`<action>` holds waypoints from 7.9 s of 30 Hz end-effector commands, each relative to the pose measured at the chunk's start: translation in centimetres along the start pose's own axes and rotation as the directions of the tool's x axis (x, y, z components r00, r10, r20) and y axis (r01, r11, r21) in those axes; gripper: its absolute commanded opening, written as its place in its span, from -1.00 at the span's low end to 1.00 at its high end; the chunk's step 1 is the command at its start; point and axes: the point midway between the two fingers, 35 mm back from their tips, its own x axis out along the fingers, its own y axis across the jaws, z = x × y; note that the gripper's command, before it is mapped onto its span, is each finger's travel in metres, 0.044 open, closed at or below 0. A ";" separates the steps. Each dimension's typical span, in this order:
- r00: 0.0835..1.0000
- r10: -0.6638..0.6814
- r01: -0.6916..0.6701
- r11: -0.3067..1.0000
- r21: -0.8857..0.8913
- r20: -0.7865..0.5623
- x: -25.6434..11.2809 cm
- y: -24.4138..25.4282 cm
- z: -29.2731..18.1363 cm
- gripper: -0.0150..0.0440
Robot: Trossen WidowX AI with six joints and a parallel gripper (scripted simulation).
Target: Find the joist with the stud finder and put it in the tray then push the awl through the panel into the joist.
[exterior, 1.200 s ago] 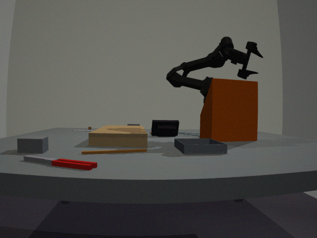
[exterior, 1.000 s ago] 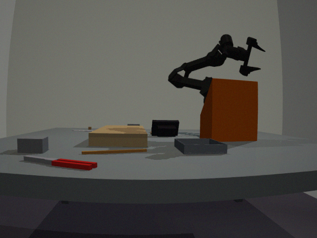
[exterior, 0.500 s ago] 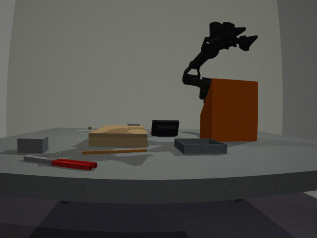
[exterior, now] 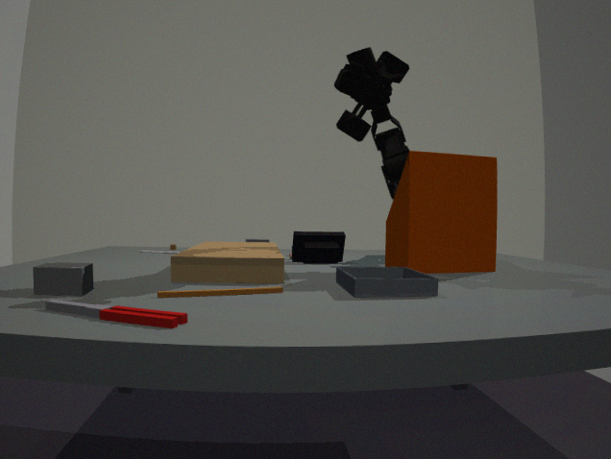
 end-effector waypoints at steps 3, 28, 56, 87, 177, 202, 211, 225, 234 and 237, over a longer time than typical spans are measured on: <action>0.938 -0.348 0.315 0.858 0.407 0.007 -0.3 -9.0 1.8 1.00; 0.186 -0.843 0.315 -0.436 0.843 -0.505 -13.8 -29.5 -5.9 1.00; 0.190 -0.842 0.314 -0.436 0.844 -0.506 -13.3 -32.3 -6.3 1.00; 0.184 -0.844 0.315 -0.436 0.843 -0.504 -12.8 -34.2 -7.7 0.68; 0.365 -0.751 0.330 -0.448 0.831 -0.550 -14.6 -29.8 -5.0 -0.49; 0.480 -0.680 0.332 -0.444 0.832 -0.555 -14.9 -30.1 -5.0 -0.49; 0.521 -0.646 0.335 -0.445 0.830 -0.557 -15.0 -30.2 -5.0 -0.49; 0.585 -0.595 0.334 -0.442 0.832 -0.551 -15.2 -30.3 -5.0 -0.49; 0.613 -0.570 0.334 -0.441 0.833 -0.547 -15.3 -30.4 -5.0 -0.49; 0.625 -0.557 0.336 -0.441 0.832 -0.547 -15.3 -30.4 -5.0 -0.49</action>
